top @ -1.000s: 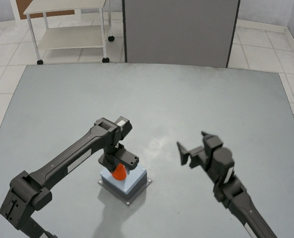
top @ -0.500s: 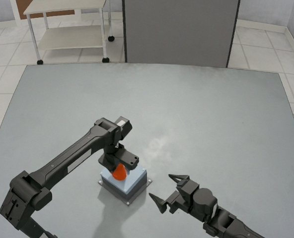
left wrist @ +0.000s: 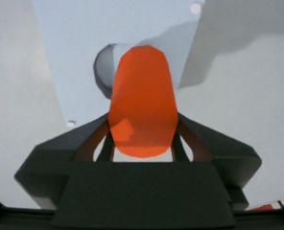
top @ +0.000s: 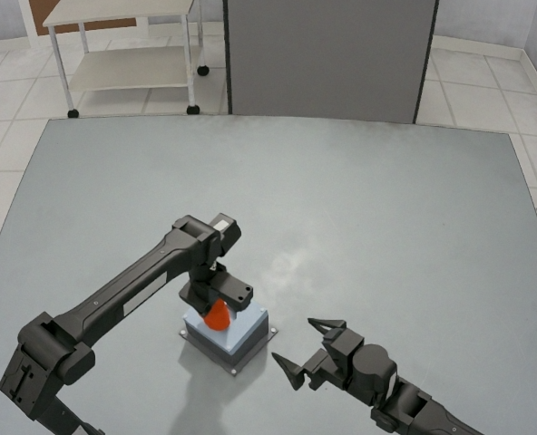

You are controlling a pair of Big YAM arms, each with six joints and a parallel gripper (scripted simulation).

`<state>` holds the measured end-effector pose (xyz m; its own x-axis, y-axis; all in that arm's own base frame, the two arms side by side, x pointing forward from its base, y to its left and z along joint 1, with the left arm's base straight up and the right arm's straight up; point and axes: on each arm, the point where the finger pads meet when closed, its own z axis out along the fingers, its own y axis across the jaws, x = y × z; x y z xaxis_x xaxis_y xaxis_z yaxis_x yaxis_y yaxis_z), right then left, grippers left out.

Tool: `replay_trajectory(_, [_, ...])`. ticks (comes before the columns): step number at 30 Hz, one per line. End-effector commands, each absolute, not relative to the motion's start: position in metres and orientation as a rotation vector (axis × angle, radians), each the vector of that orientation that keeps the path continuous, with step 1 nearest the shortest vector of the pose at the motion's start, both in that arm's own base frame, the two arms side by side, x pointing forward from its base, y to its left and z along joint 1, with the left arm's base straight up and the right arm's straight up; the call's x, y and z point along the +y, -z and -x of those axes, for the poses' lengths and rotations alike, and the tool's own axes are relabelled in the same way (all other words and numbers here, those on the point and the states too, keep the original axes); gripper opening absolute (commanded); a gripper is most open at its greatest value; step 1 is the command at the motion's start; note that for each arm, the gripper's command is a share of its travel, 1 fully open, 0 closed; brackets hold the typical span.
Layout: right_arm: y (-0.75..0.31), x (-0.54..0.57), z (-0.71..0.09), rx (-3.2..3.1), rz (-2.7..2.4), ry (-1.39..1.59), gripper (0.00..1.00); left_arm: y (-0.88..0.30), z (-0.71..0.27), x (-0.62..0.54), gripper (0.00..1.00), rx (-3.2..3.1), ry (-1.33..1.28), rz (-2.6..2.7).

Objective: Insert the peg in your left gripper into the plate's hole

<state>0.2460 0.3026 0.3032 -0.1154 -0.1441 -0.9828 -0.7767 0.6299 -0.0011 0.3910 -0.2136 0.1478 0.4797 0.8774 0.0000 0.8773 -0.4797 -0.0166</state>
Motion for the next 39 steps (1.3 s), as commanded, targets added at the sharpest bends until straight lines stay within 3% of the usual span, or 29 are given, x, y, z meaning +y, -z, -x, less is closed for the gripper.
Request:
replay_trajectory(1, [-0.326,0.306,-0.249,1.589,0.756,-0.654,1.00,-0.191,-0.407,-0.222,0.40,-1.630,0.056,2.755])
replay_trajectory(12, [-0.326,0.306,-0.249,1.589,0.756,-0.654,1.00,-0.198,-0.400,-0.223,0.40,-1.592,0.052,2.769])
replay_trajectory(25, [-0.326,0.306,-0.249,1.589,0.756,-0.654,1.00,-0.191,-0.422,-0.237,0.40,-1.513,0.396,2.855])
replay_trajectory(39, [-0.326,0.306,-0.249,1.589,0.756,-0.654,1.00,-0.177,-0.416,-0.226,0.40,-1.494,0.370,2.836])
